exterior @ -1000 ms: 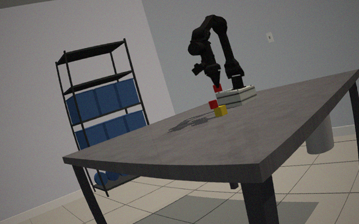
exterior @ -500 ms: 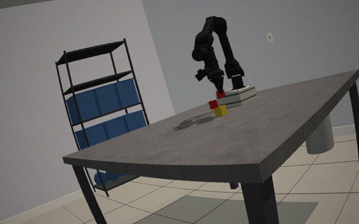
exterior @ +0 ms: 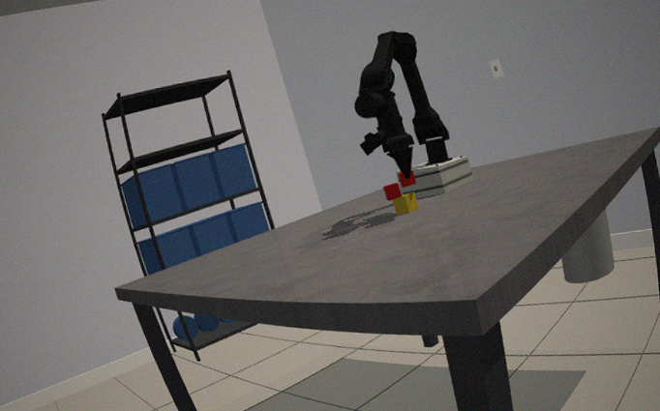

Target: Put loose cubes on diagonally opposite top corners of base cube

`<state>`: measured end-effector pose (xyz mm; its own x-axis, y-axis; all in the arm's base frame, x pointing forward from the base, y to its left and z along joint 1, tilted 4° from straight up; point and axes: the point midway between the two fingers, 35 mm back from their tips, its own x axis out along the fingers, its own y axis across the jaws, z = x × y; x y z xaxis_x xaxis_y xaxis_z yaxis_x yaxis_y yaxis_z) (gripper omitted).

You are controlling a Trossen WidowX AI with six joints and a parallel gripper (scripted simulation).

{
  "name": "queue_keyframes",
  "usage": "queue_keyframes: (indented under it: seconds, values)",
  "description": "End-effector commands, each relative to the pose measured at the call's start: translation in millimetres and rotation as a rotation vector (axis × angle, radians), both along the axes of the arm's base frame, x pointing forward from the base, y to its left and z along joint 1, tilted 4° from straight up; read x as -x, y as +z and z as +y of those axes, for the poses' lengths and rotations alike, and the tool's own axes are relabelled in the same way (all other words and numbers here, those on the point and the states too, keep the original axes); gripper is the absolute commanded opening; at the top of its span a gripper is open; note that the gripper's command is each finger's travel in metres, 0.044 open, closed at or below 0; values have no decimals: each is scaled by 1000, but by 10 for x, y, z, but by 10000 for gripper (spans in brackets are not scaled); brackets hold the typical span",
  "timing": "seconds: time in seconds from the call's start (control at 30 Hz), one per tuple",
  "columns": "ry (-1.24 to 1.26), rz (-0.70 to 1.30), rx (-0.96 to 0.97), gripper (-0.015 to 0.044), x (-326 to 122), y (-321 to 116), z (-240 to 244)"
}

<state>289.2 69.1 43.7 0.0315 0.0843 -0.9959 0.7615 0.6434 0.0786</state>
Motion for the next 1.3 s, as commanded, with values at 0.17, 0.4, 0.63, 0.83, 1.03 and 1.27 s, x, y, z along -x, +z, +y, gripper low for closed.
queue_keyframes:
  seconds: [0.17, 0.4, 0.63, 0.83, 1.03, 1.27]
  values:
    - [-4, 9, 4, 105, 10, -161, 4]
    - [-4, 9, 4, 105, 9, -164, 5]
    - [-4, 9, 4, 105, 9, -175, 6]
    - [-4, 9, 4, 105, 9, -175, 6]
    - [-4, 9, 4, 205, 9, -175, 6]
    - [0, 9, 2, 205, 12, -95, 3]
